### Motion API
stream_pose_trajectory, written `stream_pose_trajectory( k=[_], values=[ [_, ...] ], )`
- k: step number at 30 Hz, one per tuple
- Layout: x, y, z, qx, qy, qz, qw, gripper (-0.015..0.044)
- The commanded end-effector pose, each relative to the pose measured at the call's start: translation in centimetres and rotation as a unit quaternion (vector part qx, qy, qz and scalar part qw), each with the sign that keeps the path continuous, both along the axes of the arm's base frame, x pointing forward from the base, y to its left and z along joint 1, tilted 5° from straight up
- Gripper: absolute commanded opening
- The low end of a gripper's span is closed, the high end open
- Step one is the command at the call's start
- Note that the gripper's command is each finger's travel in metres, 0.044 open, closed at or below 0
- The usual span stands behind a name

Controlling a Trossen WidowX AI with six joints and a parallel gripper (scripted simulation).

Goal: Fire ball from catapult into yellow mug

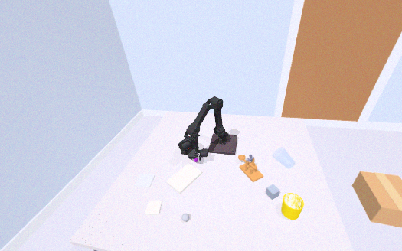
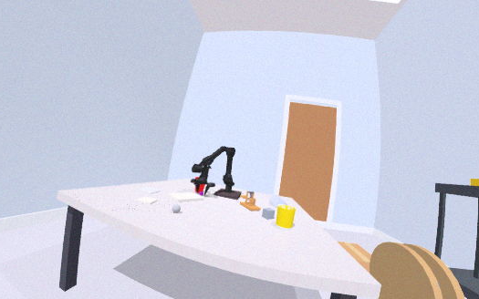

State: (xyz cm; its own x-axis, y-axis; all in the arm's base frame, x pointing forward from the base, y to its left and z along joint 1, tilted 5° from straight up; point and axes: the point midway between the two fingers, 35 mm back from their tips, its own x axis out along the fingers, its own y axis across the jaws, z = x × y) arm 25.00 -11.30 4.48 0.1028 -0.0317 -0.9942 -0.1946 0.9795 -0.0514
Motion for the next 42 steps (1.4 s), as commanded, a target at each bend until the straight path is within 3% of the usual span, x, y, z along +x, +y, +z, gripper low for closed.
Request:
stream_pose_trajectory(
  k=[1,4,11,15,37,42],
  values=[
    [0.0,0.1,-0.4,0.003,0.002,0.002,1.0,0.0221],
    [0.0,0.1,-0.4,0.003,0.002,0.002,1.0,0.0142],
    [0.0,0.1,-0.4,0.003,0.002,0.002,1.0,0.0096],
    [0.0,0.1,0.0,0.004,0.001,0.001,1.0,0.0],
    [-0.6,0.5,11.5,0.003,0.001,0.002,1.0,0.0],
    [-0.8,0.6,12.3,0.002,0.001,0.002,1.0,0.0]
  ],
)
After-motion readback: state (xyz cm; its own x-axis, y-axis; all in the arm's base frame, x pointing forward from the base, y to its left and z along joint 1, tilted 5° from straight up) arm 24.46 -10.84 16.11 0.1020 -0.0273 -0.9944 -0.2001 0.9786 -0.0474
